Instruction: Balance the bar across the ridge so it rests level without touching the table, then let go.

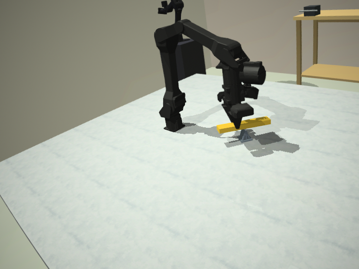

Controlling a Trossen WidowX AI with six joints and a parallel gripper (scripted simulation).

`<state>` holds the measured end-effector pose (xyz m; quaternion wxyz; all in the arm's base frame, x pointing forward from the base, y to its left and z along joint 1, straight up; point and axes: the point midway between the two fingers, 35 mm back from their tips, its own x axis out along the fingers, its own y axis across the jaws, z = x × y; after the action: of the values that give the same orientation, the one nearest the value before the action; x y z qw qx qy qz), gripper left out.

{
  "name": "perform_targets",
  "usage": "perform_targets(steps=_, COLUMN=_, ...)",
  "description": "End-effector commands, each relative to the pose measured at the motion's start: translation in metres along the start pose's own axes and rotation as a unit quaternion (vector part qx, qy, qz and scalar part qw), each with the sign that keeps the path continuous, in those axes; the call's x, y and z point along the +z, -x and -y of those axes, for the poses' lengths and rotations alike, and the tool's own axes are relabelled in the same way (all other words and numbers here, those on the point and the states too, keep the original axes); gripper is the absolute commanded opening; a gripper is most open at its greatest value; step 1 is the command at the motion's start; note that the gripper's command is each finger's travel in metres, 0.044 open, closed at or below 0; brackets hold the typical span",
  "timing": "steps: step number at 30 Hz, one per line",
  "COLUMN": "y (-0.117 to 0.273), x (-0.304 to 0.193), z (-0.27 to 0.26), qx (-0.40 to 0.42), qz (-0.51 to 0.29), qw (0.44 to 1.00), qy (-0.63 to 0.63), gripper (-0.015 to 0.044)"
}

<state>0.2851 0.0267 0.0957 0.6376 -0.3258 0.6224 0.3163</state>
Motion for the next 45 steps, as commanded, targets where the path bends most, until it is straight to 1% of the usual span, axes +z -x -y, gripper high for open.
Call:
perform_targets(steps=1, y=-0.0005, x=0.0006, z=-0.0003, qx=0.001, qz=0.002, qw=1.000, qy=0.002, gripper=0.0000)
perform_targets(steps=45, y=-0.0042, x=0.0006, z=-0.0004, qx=0.001, qz=0.002, qw=1.000, qy=0.002, gripper=0.0000)
